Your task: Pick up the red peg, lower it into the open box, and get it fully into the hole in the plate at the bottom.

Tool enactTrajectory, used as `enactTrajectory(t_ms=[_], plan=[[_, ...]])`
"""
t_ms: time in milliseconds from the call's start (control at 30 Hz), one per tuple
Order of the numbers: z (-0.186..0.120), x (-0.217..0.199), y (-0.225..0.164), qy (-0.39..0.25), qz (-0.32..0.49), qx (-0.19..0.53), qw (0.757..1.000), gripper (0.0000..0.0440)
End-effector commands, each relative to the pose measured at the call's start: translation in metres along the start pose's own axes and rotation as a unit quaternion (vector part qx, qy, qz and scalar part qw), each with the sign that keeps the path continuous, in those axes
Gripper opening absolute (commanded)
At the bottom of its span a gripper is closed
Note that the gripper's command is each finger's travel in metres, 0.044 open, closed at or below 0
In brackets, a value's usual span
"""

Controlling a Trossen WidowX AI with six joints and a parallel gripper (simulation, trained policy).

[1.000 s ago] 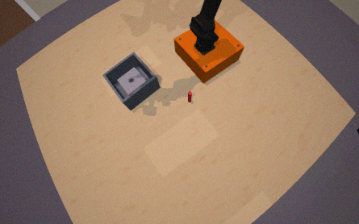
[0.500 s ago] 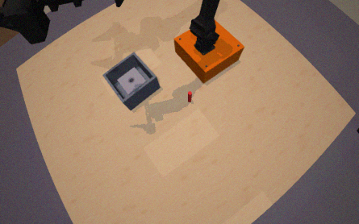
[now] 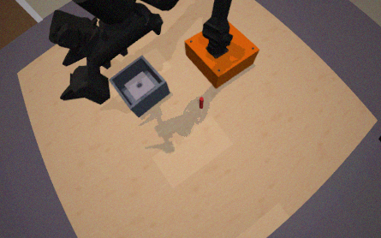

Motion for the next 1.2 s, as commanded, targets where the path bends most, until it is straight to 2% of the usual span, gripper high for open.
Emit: enactTrajectory(t_ms=[0,333,667,900,1167], plan=[[-0.002,0.000,-0.033,-0.010,0.011,0.066,0.998,0.0440],[-0.022,-0.007,-0.106,-0.065,0.044,0.223,0.972,0.0440],[-0.059,-0.023,-0.165,-0.163,0.069,0.352,0.919,0.0437],[-0.084,-0.037,-0.194,-0.248,0.081,0.410,0.874,0.0433],[-0.099,-0.052,-0.218,-0.333,0.092,0.437,0.830,0.0422]])
Point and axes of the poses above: the point midway between the two fingers, 35 mm back from their tips, its own z axis out along the fingers, its own x axis across the jaws, y = z × x, the point moved 6 cm from there along -z, back along the fingers, and after that the axes turned 12 degrees about z, right-handed, at the moved point
